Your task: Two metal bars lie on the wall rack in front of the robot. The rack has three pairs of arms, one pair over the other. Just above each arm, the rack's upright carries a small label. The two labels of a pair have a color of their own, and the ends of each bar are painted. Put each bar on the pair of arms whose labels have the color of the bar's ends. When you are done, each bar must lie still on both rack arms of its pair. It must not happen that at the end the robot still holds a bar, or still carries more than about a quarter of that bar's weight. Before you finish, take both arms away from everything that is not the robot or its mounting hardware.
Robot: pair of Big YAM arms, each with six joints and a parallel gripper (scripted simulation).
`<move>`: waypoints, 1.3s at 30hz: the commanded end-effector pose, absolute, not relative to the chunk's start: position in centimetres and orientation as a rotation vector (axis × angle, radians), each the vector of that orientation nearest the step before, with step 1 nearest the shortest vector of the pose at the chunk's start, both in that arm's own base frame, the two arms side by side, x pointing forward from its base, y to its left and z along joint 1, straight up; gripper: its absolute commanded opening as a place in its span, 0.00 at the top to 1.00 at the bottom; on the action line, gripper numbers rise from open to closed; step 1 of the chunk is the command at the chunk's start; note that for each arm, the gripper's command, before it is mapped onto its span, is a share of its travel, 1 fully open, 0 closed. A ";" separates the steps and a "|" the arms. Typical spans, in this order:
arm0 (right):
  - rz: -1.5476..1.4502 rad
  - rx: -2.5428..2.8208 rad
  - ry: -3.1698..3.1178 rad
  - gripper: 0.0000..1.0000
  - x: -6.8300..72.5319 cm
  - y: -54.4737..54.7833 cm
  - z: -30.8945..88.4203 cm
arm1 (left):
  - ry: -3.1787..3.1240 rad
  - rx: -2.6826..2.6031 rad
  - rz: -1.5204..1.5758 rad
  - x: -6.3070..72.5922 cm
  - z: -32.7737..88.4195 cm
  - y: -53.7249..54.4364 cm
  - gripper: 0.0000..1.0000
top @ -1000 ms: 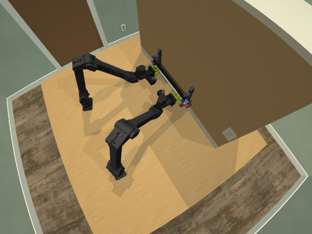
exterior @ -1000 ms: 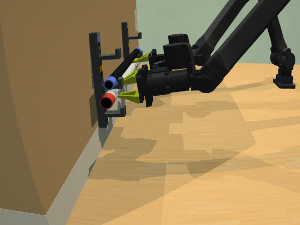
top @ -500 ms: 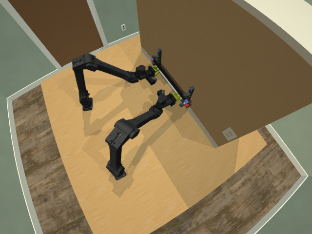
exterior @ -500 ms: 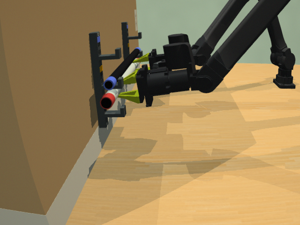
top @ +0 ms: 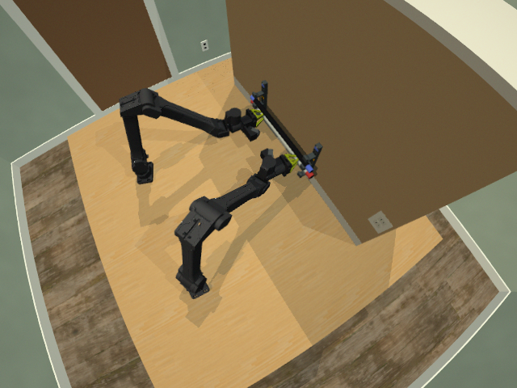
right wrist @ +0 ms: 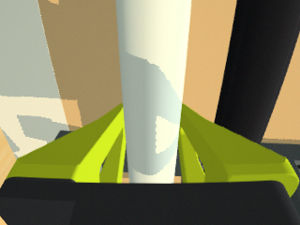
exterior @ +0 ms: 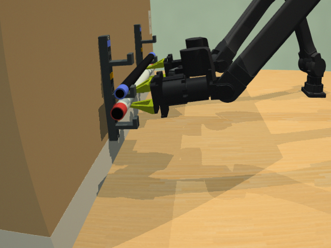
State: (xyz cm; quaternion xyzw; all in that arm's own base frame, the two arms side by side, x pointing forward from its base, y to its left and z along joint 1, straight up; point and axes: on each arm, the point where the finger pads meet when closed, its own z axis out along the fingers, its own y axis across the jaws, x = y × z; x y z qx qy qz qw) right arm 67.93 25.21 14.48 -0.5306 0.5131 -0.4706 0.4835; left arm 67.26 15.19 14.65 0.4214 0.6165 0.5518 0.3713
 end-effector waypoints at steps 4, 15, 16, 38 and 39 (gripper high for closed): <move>-1.189 -1.152 1.174 1.00 70.2 25.3 23.1 | 1.476 0.977 1.501 69.0 20.8 16.6 1.00; -1.190 -1.152 1.174 1.00 70.5 25.3 23.1 | 1.476 0.977 1.501 69.0 19.9 16.6 1.00; -1.190 -1.152 1.174 1.00 70.6 25.3 23.1 | 1.476 0.977 1.501 69.0 19.7 16.6 1.00; -1.190 -1.152 1.174 1.00 70.7 25.3 20.8 | 1.476 0.977 1.501 68.9 16.8 16.5 1.00; -1.190 -1.152 1.174 1.00 70.7 25.3 20.6 | 1.476 0.977 1.501 68.9 16.7 16.5 1.00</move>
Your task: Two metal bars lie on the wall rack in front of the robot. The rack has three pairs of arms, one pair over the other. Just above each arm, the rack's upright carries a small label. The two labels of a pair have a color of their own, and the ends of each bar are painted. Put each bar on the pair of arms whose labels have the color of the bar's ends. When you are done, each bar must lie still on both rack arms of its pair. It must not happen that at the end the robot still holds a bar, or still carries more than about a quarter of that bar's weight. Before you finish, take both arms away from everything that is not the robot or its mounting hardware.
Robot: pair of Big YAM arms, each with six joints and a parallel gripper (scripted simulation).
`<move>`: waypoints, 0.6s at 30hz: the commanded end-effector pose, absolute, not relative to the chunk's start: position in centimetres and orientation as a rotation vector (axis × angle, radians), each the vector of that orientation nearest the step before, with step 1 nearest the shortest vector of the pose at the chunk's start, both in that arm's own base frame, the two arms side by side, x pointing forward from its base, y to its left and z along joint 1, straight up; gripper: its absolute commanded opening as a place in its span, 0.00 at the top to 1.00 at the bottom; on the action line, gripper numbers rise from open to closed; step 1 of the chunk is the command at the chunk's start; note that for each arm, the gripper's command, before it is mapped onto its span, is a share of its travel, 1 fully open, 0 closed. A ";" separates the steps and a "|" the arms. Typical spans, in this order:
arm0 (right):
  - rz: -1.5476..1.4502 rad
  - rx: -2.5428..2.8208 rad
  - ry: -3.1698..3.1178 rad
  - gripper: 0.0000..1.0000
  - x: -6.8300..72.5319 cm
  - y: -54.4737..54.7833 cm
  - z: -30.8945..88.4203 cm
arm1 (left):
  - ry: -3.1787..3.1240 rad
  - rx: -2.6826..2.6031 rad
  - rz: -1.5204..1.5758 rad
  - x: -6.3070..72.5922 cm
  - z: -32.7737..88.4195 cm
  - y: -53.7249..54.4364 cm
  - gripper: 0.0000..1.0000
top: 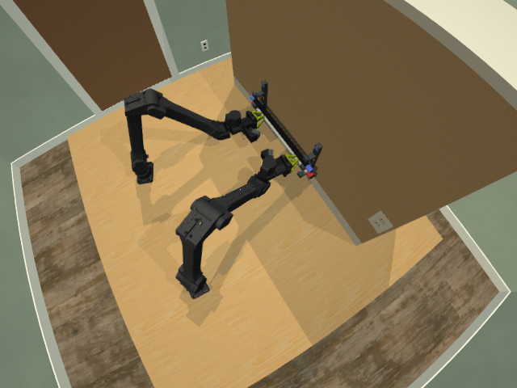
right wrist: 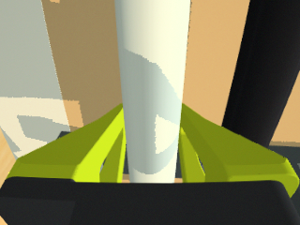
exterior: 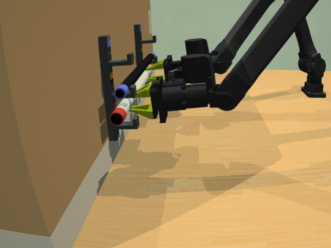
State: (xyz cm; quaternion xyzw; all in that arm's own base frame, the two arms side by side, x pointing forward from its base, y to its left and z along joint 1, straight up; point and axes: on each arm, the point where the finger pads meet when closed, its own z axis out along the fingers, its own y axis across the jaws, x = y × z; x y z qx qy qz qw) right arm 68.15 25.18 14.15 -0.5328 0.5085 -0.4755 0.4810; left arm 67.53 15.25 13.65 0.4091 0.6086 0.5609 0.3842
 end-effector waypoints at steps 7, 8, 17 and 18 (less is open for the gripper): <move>-1.190 -1.152 1.174 1.00 70.6 25.3 19.6 | 1.476 0.977 1.501 68.9 15.7 16.5 1.00; -1.190 -1.152 1.174 1.00 70.6 25.3 19.6 | 1.476 0.977 1.501 68.9 15.7 16.5 1.00; -1.190 -1.152 1.174 1.00 70.5 25.3 19.0 | 1.476 0.977 1.501 68.8 15.2 16.5 1.00; -1.190 -1.152 1.174 1.00 70.5 25.3 18.9 | 1.476 0.977 1.501 68.8 15.2 16.4 1.00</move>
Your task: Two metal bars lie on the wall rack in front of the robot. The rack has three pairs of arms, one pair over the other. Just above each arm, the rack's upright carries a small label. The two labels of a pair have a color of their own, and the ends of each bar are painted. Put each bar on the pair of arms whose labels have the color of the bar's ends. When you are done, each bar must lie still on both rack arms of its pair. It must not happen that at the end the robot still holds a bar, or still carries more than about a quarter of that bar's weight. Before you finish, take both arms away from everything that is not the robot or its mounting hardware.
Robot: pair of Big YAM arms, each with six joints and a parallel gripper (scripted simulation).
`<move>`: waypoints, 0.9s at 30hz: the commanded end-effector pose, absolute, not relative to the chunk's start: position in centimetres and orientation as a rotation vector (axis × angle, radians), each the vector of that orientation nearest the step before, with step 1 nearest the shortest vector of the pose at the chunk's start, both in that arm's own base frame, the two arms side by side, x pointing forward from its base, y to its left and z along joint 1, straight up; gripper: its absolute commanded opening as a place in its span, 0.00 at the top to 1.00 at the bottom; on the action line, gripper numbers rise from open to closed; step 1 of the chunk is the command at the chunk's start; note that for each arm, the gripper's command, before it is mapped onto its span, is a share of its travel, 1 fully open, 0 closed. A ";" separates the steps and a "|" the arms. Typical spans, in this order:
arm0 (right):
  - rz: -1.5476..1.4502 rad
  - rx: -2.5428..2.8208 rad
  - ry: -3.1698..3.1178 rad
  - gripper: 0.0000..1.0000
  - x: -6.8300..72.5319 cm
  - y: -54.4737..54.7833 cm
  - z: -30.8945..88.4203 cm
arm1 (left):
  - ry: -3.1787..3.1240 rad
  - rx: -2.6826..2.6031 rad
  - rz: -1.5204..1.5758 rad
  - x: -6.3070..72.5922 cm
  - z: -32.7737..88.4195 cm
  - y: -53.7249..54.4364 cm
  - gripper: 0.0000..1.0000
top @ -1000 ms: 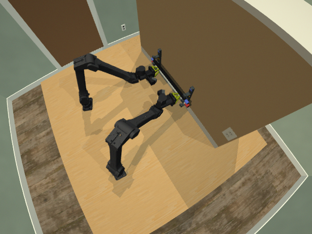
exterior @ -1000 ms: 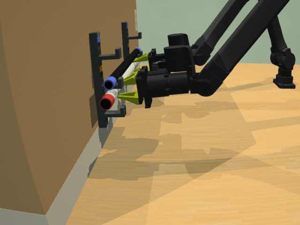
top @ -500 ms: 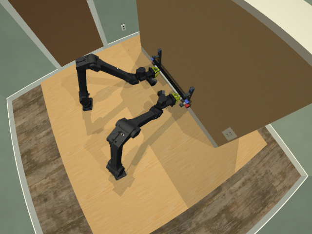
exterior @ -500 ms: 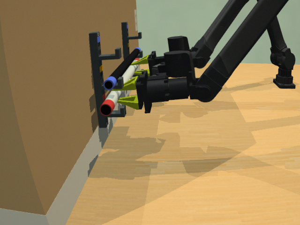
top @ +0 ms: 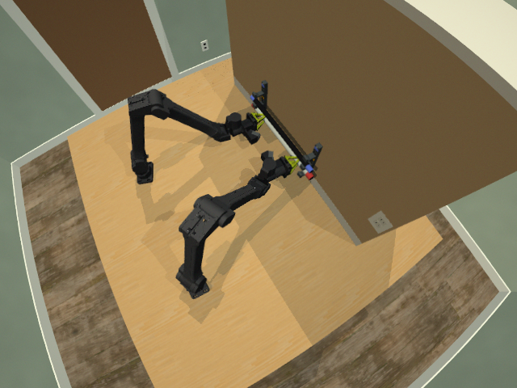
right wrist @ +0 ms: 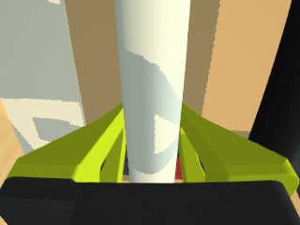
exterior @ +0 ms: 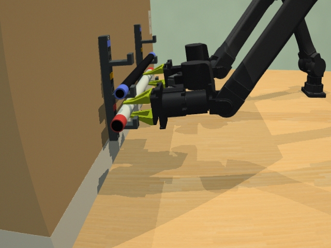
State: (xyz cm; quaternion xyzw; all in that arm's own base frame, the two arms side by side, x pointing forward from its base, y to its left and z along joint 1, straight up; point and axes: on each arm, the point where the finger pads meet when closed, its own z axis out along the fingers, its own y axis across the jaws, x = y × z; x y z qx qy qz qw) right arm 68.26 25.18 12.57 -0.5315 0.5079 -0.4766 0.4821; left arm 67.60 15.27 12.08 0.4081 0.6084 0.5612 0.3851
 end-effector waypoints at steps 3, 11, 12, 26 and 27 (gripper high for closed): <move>-1.190 -1.152 1.174 1.00 70.5 25.3 18.7 | 1.476 0.977 1.501 68.7 15.0 16.4 1.00; -1.190 -1.152 1.174 1.00 70.4 25.3 18.3 | 1.476 0.977 1.501 68.6 14.8 16.4 1.00; -1.190 -1.152 1.174 1.00 70.4 25.3 18.3 | 1.476 0.977 1.501 68.6 14.8 16.4 1.00; -1.190 -1.154 1.174 1.00 70.3 25.3 17.6 | 1.478 0.977 1.500 68.4 14.3 16.3 1.00; -1.190 -1.154 1.174 1.00 70.2 25.3 17.6 | 1.478 0.977 1.500 68.4 14.3 16.3 1.00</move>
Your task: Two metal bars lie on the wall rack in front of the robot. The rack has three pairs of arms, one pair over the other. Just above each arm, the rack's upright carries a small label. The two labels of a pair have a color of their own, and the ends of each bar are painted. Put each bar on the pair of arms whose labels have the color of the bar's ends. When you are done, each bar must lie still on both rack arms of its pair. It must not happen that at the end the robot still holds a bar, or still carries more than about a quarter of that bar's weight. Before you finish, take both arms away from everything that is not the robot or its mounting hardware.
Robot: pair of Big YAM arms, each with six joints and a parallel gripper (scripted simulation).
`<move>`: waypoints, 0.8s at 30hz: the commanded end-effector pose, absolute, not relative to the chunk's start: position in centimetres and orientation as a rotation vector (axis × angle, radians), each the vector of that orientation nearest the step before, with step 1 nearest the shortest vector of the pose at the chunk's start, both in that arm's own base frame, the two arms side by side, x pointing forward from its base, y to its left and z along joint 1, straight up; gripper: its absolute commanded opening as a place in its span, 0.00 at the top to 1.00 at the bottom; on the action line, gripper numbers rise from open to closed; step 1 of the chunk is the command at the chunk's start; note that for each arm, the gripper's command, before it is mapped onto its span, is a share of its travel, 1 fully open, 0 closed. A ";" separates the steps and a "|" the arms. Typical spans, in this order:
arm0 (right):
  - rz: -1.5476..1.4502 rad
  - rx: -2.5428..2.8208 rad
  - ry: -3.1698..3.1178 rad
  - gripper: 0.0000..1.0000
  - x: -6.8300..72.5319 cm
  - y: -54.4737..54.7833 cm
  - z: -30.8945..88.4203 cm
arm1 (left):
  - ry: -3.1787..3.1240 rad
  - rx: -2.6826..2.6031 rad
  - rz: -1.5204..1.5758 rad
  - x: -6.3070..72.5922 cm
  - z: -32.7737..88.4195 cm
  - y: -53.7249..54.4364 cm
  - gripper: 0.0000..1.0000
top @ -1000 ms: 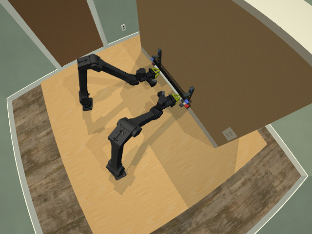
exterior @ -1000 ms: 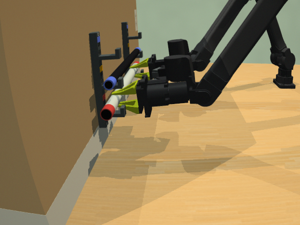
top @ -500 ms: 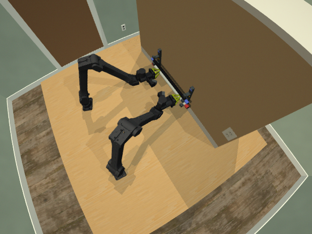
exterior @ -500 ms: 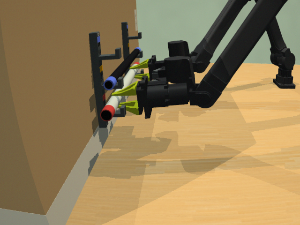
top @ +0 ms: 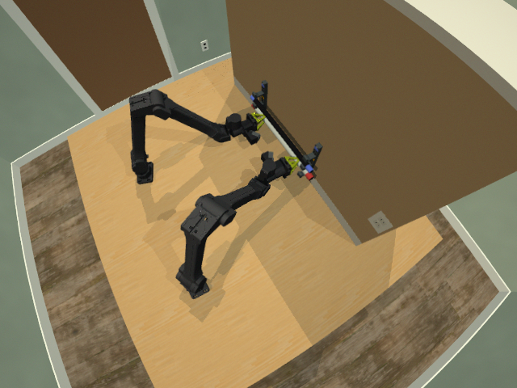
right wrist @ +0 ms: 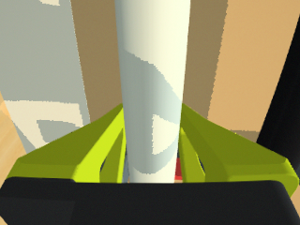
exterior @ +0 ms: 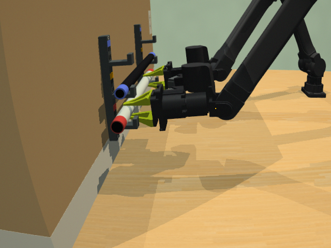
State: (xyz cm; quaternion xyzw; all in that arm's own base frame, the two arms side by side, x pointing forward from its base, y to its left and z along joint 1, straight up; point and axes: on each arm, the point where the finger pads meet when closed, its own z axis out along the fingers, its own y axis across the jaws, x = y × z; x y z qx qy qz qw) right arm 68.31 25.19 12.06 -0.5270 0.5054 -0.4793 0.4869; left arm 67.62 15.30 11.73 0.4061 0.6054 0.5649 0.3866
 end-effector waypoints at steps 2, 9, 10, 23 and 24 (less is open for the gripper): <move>-1.190 -1.154 1.174 1.00 70.2 25.3 17.5 | 1.478 0.977 1.500 68.4 14.3 16.3 1.00; -1.190 -1.154 1.174 1.00 70.1 25.3 17.3 | 1.478 0.977 1.500 68.3 14.1 16.3 1.00; -1.190 -1.154 1.174 1.00 70.1 25.3 17.2 | 1.478 0.977 1.500 68.3 14.1 16.3 1.00; -1.190 -1.154 1.175 1.00 69.9 25.3 16.9 | 1.478 0.977 1.499 68.1 13.9 16.2 1.00; -1.190 -1.154 1.175 1.00 69.9 25.3 16.8 | 1.478 0.977 1.499 68.1 13.8 16.2 1.00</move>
